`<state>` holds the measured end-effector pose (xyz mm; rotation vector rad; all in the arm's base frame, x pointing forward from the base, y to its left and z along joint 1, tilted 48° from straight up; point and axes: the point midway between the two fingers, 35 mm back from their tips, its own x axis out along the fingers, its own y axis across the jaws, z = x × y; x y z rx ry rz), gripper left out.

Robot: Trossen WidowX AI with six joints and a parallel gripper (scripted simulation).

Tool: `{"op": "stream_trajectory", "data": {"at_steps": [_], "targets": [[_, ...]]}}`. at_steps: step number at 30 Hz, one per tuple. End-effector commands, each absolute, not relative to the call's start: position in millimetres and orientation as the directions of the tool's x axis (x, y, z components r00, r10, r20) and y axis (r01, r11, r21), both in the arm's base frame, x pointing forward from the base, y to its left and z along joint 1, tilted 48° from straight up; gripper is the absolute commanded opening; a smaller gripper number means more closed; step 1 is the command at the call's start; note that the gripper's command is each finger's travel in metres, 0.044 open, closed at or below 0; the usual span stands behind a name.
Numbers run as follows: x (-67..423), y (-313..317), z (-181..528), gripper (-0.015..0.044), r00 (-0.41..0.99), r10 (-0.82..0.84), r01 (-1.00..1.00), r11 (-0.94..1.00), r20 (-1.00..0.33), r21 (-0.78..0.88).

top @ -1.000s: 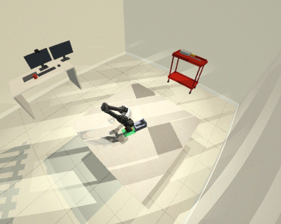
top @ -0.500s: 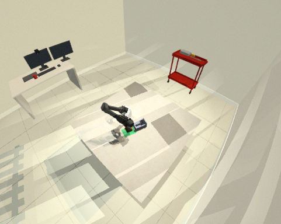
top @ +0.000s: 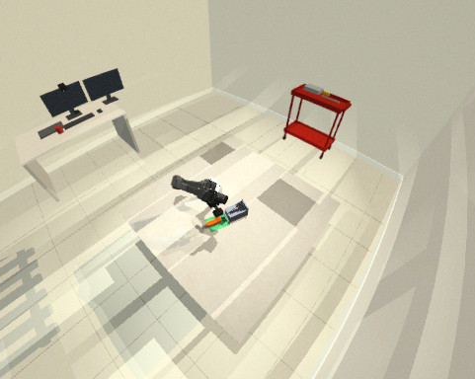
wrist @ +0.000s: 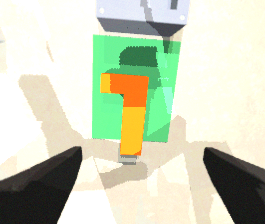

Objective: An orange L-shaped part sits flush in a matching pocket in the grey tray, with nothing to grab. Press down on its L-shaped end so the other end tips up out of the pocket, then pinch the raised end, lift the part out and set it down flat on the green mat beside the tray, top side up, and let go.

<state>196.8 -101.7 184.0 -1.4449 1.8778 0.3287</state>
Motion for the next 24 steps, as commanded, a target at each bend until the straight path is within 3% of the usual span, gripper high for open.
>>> {"op": "stream_trajectory", "data": {"at_steps": [1,24], "targets": [[196.6,-90.8,195.5,0.0400,-0.104,-0.729,-0.920,0.330,-0.676,-0.214],[197.2,-94.5,191.8,0.0400,-0.090,-0.730,-0.919,0.324,-0.678,-0.226]]}}
